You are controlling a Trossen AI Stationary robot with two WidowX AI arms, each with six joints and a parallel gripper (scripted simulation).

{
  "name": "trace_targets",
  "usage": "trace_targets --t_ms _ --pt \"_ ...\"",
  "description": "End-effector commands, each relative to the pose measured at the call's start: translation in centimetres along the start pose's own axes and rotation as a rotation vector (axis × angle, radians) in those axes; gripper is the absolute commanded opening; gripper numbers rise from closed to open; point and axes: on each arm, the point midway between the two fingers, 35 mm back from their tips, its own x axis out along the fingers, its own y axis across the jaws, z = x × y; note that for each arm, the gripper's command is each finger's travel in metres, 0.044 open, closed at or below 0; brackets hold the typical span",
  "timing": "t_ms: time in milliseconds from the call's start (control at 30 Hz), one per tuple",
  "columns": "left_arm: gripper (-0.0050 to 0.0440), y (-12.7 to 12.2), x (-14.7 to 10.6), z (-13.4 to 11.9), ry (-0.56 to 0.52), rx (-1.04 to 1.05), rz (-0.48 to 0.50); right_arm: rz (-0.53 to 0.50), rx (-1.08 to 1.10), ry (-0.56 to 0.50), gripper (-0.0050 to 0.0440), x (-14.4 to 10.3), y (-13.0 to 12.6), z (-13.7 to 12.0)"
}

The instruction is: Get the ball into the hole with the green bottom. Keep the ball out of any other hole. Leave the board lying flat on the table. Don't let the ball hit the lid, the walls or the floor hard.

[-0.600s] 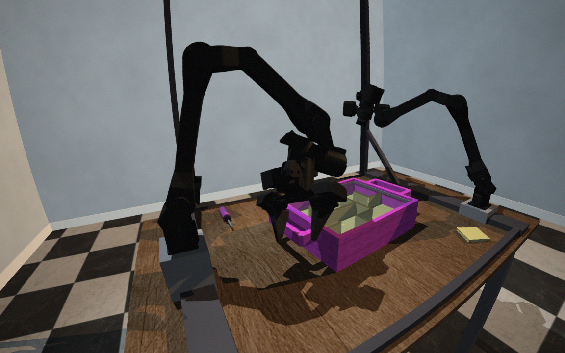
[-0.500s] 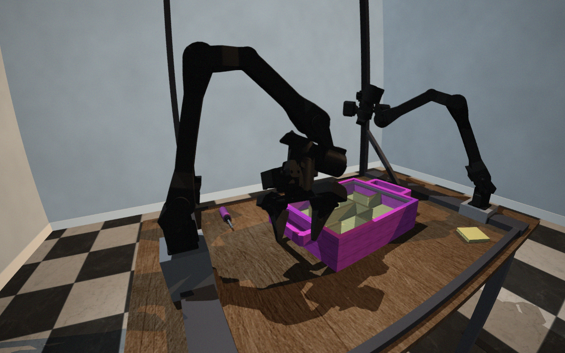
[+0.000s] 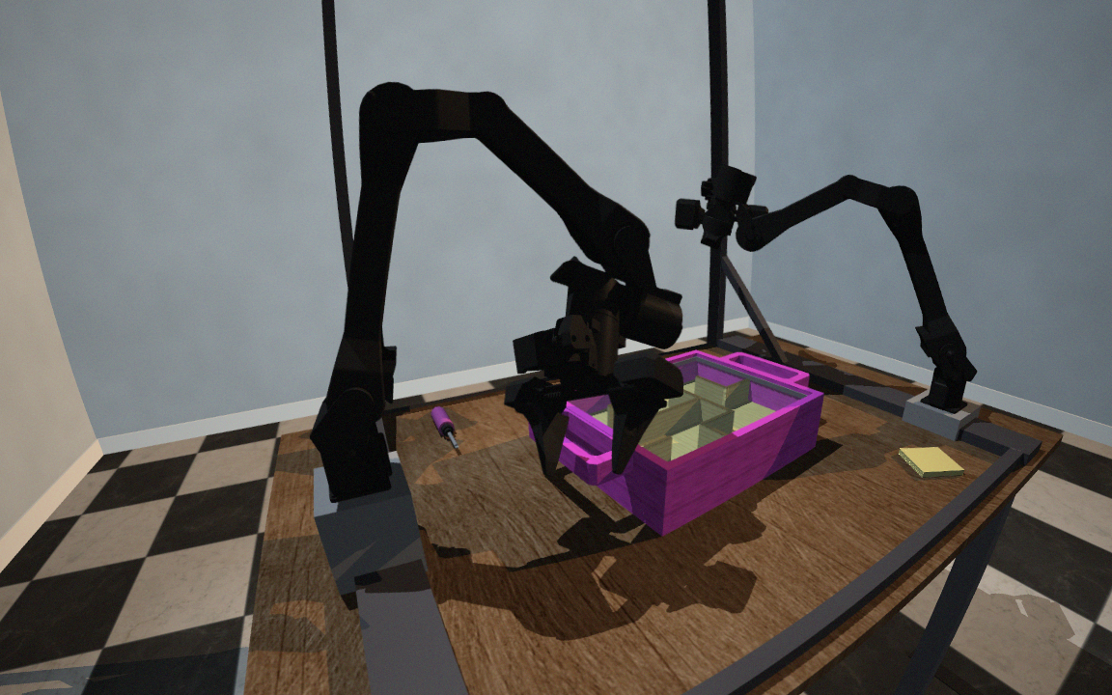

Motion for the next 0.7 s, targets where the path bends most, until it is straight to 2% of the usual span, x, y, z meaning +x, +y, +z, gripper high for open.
trace_targets --t_ms 0,600,633,667 --pt "0.0163 -0.32 0.00 1.36 -0.004 0.033 -0.001 0.006 0.012 0.016 0.0400 -0.39 0.29 0.00" --pt "0.0163 -0.32 0.00 1.36 -0.004 0.033 -0.001 0.006 0.012 0.016 0.0400 -0.39 0.29 0.00" --pt "0.0163 -0.32 0.00 1.36 -0.004 0.033 -0.001 0.006 0.012 0.016 0.0163 -0.39 0.29 0.00" --pt "0.0163 -0.32 0.00 1.36 -0.004 0.033 -0.001 0.006 0.012 0.016 0.0163 -0.39 0.29 0.00"
